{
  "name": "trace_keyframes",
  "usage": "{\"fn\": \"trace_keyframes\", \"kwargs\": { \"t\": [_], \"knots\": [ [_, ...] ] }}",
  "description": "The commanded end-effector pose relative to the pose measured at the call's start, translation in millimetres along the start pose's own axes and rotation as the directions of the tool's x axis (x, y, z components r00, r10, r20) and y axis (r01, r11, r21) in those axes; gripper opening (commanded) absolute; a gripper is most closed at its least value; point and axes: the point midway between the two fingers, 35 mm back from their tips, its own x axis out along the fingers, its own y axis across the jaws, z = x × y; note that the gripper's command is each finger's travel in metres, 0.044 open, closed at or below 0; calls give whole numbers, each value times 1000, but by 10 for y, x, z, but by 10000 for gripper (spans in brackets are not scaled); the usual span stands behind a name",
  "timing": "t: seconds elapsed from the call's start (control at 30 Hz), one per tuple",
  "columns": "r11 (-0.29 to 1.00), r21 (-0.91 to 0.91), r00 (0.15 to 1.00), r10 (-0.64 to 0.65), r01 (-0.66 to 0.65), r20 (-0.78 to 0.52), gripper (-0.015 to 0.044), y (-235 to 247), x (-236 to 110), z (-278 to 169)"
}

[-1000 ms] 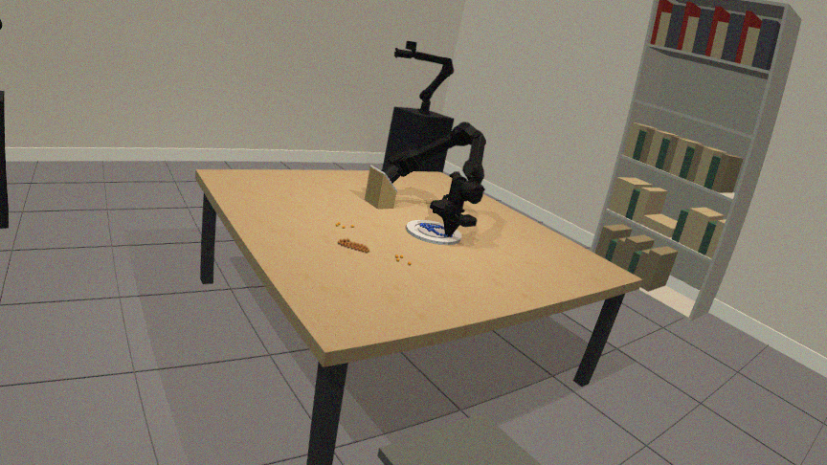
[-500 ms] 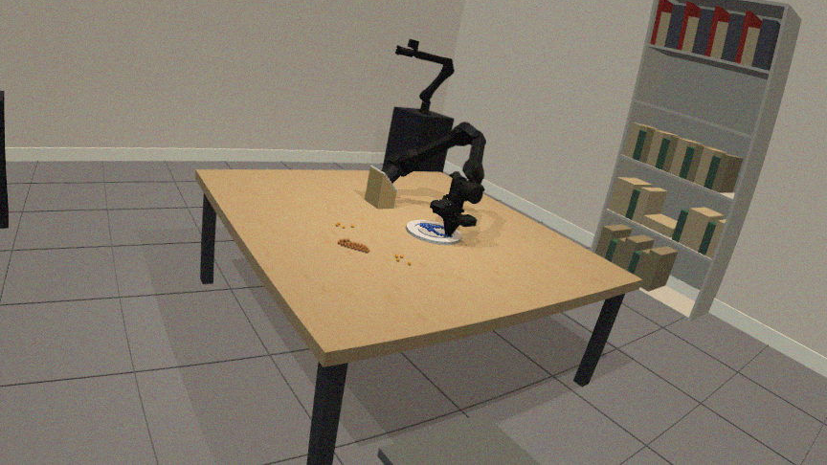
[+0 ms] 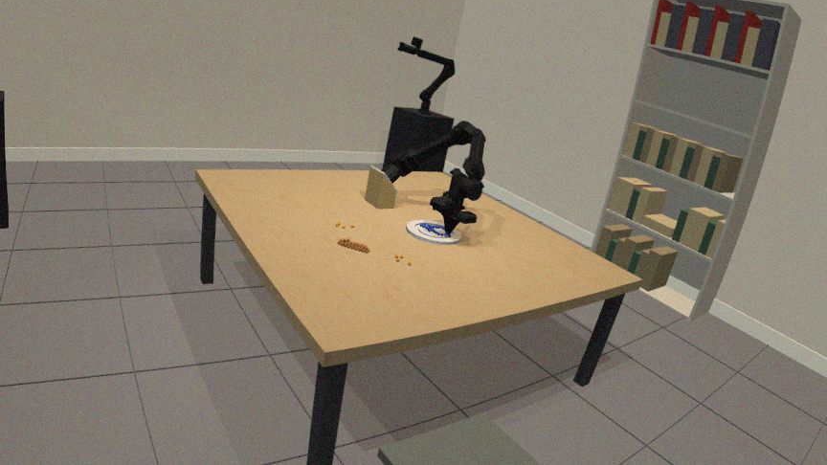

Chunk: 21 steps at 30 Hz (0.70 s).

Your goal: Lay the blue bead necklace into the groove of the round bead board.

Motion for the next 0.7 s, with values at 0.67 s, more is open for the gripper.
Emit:
{"fn": "trace_keyframes", "kwargs": {
  "t": [0.67],
  "knots": [
    [1000,0,1000,5,-5,1,0,50,133,128]
  ]
}}
